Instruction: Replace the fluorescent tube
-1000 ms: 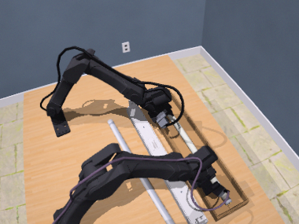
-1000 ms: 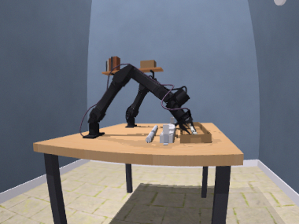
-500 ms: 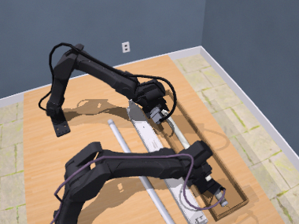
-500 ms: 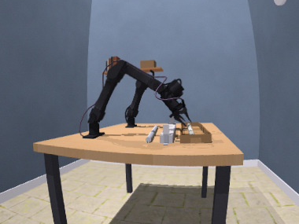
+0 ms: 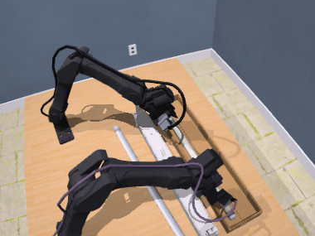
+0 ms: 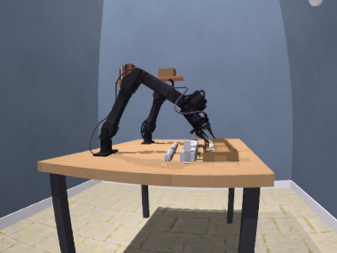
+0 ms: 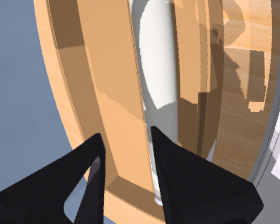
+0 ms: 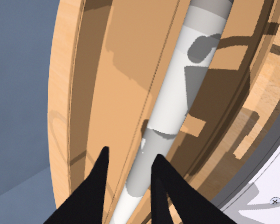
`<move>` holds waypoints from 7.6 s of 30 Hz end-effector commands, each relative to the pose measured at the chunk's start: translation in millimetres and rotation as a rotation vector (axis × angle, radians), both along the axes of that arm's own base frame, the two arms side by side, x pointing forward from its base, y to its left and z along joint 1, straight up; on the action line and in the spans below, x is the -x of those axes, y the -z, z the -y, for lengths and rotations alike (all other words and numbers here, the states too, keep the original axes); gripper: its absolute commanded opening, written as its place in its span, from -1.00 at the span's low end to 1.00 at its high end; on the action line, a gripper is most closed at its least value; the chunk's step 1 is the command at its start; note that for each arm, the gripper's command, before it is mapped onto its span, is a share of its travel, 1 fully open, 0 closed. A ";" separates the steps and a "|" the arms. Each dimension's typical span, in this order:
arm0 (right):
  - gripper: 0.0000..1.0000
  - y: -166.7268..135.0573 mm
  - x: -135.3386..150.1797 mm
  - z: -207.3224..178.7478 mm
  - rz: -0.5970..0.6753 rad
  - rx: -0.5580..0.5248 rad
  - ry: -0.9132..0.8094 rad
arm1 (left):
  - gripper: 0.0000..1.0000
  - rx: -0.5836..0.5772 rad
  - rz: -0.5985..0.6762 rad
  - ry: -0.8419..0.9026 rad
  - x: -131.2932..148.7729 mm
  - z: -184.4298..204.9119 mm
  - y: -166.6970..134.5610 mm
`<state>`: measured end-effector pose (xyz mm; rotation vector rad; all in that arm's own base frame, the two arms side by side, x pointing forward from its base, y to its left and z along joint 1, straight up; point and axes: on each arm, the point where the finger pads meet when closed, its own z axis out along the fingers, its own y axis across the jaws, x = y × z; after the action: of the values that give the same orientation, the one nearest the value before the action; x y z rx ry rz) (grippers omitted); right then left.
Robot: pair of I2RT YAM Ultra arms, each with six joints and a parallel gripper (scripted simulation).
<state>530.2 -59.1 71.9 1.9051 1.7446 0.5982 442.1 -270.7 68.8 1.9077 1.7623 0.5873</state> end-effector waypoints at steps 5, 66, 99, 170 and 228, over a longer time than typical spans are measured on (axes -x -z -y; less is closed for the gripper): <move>-0.36 -14.5 -7.9 0.9 0.033 0.014 -0.010 | -0.36 0.011 0.003 -0.013 -3.0 1.6 -8.1; -0.36 -210.4 43.1 -34.0 0.427 0.748 -0.586 | -0.36 0.866 0.322 -0.579 -26.3 -138.2 -198.6; -0.36 -369.6 163.1 -65.3 0.728 1.520 -0.715 | -0.36 1.491 0.718 -0.752 72.5 -276.6 -363.5; -0.02 -185.2 129.4 -50.5 0.351 0.704 -0.651 | -0.02 0.913 0.178 -0.725 66.4 -154.0 -171.9; -0.02 47.3 194.1 -54.4 -0.308 0.002 -0.092 | -0.02 -0.005 -0.302 -0.060 219.6 -49.7 54.8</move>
<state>331.2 -6.5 36.2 2.0472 2.0169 0.3605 218.1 -217.8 26.8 2.0354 2.0285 0.3586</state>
